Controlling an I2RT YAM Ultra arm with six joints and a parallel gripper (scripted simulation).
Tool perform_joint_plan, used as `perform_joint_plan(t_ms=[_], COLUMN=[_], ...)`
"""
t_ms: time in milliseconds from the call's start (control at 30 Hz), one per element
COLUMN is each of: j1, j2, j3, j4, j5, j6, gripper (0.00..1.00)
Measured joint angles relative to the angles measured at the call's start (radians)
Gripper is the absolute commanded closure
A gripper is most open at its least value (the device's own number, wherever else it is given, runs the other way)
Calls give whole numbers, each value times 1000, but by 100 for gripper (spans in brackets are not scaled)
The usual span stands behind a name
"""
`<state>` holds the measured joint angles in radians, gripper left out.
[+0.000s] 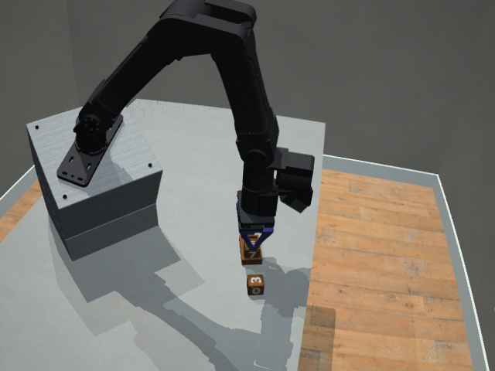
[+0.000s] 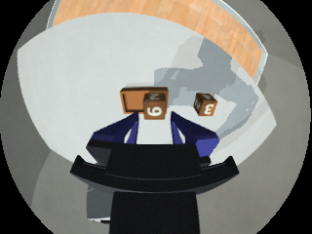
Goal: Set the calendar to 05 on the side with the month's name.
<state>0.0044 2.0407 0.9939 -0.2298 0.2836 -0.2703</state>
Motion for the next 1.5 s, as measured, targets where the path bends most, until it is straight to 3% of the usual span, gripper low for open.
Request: perform_joint_plan(t_ms=[767, 1500], j1=[0, -16], j2=[3, 100], j3=[0, 16], j4=[2, 70], j5=[0, -4], j6=[0, -16], gripper=[53, 53])
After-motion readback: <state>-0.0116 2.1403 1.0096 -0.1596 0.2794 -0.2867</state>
